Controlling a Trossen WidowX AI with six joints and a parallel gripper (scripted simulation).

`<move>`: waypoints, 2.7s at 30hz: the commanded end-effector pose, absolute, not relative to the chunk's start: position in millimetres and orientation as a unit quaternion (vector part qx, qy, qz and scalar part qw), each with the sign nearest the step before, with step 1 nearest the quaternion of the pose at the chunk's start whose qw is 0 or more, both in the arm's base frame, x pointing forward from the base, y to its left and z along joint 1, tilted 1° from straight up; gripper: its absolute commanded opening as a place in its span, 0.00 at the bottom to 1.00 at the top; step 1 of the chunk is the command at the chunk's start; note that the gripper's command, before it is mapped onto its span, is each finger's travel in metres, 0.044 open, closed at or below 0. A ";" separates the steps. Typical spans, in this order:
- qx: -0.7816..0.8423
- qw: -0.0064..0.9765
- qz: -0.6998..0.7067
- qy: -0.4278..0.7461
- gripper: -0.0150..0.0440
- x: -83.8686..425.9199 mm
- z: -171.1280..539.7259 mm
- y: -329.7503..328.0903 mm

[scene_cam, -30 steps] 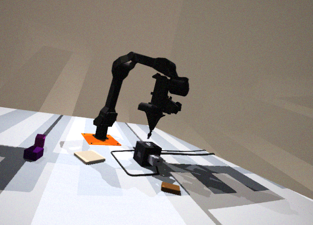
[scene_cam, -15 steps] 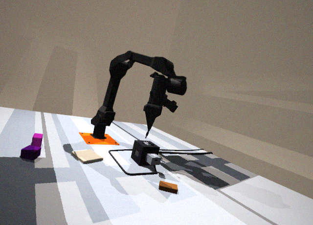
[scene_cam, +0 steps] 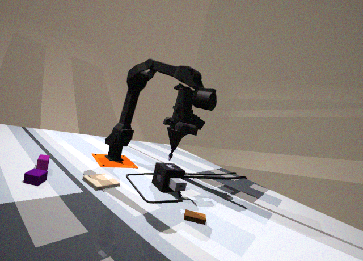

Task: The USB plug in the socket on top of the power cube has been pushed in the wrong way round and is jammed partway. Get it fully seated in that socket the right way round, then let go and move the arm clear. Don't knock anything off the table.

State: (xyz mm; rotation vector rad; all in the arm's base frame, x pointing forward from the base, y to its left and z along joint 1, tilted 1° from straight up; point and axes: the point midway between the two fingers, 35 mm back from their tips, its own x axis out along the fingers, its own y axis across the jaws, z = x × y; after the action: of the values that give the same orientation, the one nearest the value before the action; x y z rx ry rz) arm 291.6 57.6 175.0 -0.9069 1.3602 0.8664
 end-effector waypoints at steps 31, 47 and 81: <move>-0.444 0.565 0.428 0.548 0.25 292.0 173.5 58.3; -0.445 0.566 0.433 0.543 0.25 292.4 171.6 59.0; -0.446 0.567 0.443 0.533 0.25 293.2 167.6 60.6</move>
State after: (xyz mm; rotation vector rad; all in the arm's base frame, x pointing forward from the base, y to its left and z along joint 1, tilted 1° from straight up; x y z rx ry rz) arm 292.7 59.9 168.0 -1.0468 1.2604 1.0344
